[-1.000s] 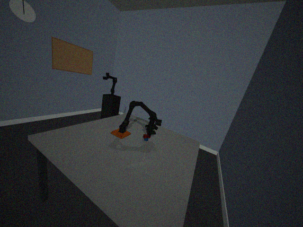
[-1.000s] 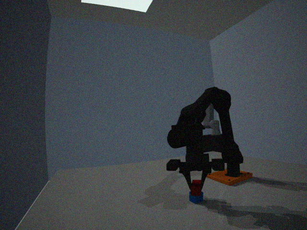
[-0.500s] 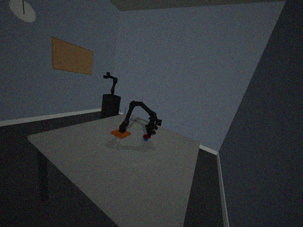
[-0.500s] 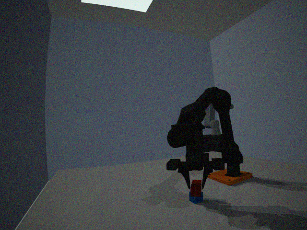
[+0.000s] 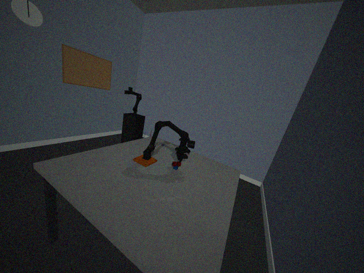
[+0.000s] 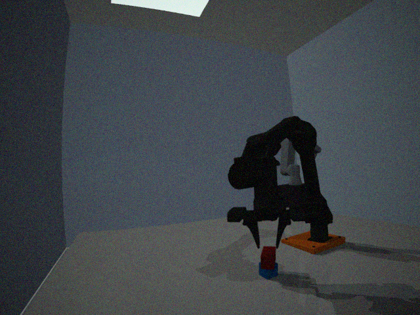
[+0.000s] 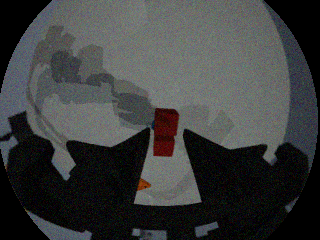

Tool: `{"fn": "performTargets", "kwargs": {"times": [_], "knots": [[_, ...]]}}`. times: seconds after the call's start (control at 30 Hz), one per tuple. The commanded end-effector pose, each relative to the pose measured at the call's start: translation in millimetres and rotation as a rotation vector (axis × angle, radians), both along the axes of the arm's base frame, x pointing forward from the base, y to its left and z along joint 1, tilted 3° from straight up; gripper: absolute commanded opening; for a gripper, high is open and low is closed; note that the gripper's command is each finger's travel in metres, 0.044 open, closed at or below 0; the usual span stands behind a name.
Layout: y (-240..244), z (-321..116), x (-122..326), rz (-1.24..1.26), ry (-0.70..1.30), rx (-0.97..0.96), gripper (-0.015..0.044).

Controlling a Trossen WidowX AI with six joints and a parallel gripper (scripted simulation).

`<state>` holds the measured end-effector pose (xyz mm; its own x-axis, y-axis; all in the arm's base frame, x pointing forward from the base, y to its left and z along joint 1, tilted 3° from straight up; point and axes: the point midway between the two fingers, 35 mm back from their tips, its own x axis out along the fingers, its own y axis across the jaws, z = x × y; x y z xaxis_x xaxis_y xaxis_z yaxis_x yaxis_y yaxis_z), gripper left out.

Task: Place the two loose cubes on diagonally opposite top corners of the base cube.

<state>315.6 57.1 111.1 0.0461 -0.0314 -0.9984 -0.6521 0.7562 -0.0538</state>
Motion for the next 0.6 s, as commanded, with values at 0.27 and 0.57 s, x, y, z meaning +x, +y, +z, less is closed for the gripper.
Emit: {"fn": "performTargets", "kwargs": {"times": [0.27, 0.57], "knots": [[1, 22, -1, -0.004, -0.001, 0.0, 0.0205], [1, 35, -2, -0.003, -0.001, 0.001, 0.0231]]}}
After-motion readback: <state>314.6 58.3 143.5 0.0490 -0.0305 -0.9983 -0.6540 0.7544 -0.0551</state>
